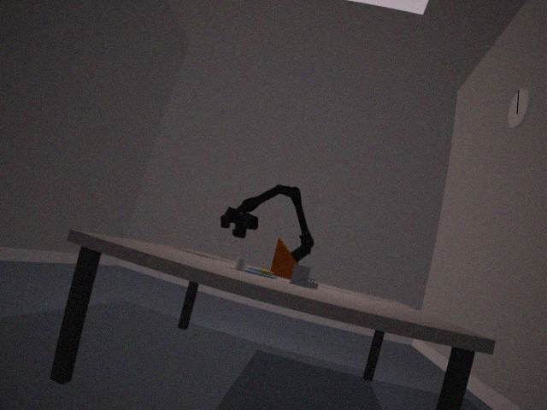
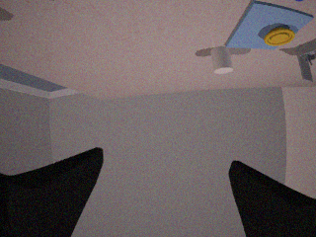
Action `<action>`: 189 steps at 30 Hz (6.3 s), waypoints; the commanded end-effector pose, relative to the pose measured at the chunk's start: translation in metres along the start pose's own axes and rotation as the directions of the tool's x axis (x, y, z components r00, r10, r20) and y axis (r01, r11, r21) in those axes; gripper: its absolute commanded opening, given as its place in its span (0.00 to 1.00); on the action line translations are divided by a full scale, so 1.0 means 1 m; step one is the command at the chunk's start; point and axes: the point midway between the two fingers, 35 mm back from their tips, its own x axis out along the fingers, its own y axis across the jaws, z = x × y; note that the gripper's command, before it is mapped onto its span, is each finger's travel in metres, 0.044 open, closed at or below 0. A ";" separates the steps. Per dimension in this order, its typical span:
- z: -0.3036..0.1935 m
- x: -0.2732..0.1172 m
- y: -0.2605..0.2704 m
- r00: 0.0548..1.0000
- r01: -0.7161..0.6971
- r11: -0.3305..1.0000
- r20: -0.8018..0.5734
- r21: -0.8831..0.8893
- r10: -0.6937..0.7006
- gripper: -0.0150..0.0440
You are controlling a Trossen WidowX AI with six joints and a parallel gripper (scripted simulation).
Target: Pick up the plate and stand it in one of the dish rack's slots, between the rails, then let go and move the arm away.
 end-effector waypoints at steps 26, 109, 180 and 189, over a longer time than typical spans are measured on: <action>-0.026 0.057 -0.054 0.920 0.346 0.596 0.387 -0.725 -0.064 0.93; -0.029 0.139 -0.243 0.349 -0.084 -0.975 0.923 0.204 0.163 0.93; 0.127 0.208 -0.212 0.351 -0.088 -0.976 0.923 0.200 0.157 0.83; 0.127 0.208 -0.212 0.351 -0.088 -0.976 0.923 0.200 0.157 0.70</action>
